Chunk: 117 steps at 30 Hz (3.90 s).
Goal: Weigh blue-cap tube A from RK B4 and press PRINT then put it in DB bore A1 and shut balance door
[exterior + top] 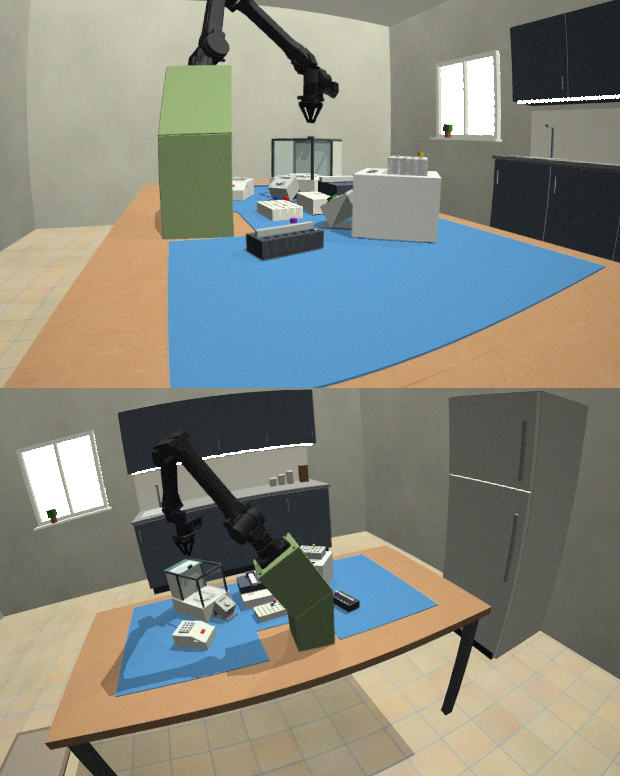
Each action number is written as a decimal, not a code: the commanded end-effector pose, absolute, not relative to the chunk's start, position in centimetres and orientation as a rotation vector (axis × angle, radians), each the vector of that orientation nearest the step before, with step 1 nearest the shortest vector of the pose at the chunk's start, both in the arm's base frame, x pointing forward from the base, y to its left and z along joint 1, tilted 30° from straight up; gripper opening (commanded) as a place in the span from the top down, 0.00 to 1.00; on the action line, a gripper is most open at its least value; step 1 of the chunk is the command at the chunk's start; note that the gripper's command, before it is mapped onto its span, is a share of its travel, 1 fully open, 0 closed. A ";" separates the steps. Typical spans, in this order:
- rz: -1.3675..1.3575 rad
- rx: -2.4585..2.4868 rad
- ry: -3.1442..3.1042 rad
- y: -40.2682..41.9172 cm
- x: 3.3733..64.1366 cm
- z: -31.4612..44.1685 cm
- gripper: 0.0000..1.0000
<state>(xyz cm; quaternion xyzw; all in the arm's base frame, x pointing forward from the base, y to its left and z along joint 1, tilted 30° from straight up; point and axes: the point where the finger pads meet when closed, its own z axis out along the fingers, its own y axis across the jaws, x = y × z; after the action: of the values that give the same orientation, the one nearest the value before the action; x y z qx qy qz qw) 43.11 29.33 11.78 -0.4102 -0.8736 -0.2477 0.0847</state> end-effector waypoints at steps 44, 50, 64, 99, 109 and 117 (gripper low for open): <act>-0.876 -0.493 -3.040 16.4 40.0 -11.1 0.64; -0.864 -0.388 -3.070 14.2 36.9 -14.5 0.64; -0.844 -0.103 -3.104 11.6 29.0 -19.2 0.64; -0.832 0.137 -3.087 11.0 20.8 -20.1 0.64; -0.835 0.133 -3.104 10.7 21.6 -20.5 0.64; -0.835 0.133 -3.104 10.7 21.6 -20.5 0.64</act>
<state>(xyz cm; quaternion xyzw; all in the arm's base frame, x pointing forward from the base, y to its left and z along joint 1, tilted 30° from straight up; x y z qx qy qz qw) 22.15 10.78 -20.75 0.0428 -0.9639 -0.2595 -0.0423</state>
